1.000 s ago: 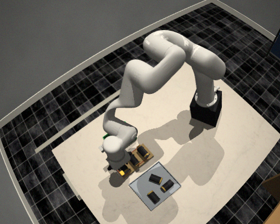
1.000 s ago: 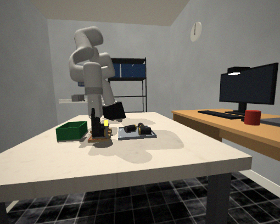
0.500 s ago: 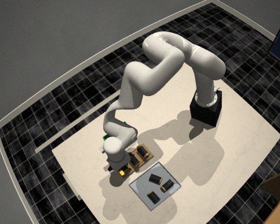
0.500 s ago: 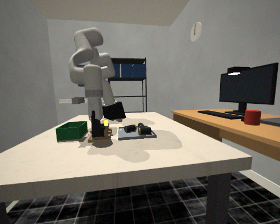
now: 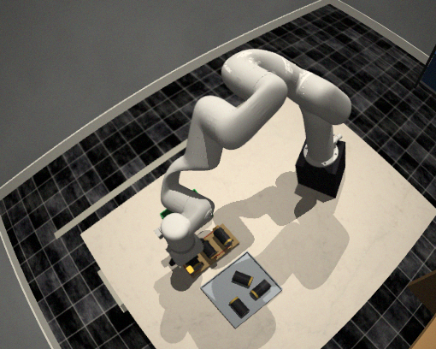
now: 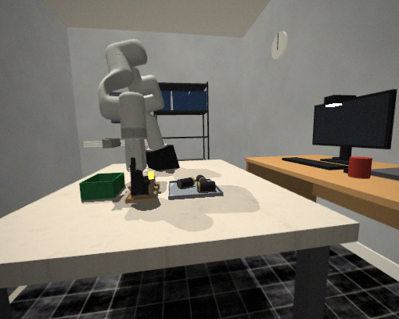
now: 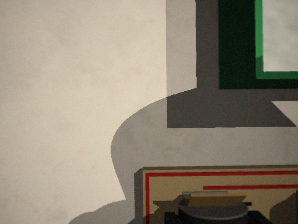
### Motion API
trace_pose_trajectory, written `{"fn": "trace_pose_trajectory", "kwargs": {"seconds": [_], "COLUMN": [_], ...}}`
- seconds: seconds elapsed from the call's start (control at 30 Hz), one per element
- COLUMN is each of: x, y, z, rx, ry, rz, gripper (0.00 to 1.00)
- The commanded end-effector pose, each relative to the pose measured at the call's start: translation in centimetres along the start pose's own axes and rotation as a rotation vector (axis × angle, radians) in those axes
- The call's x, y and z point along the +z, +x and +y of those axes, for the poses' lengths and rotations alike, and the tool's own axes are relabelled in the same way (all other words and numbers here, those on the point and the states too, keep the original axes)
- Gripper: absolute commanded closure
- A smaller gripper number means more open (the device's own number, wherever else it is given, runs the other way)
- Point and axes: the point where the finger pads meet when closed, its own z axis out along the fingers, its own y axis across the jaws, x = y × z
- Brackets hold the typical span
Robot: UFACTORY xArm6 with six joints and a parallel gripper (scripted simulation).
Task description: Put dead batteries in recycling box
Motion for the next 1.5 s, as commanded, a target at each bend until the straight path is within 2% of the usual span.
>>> {"fn": "trace_pose_trajectory", "kwargs": {"seconds": [0.0, 0.63, 0.87, 0.93, 1.07, 1.3, 1.37, 1.43, 1.47], "x": [-0.2, -0.3, -3.1, -3.1, -4.5, -4.7, -6.1, -8.8, -8.8], "y": [0.0, 0.0, 0.0, 0.0, 0.0, 0.0, 0.0, 0.0, 0.0], "z": [-0.2, -0.2, -0.2, -0.2, -0.2, -0.2, -0.2, -0.1, -0.1], "rx": [0.0, 0.0, 0.0, 0.0, 0.0, 0.0, 0.0, 0.0, 0.0], "ry": [0.004, 0.004, 0.004, 0.004, 0.004, 0.004, 0.004, 0.004, 0.004], "rz": [0.0, 0.0, 0.0, 0.0, 0.0, 0.0, 0.0, 0.0, 0.0], "gripper": [0.72, 0.72, 0.72, 0.72, 0.72, 0.72, 0.72, 0.72, 0.72]}}
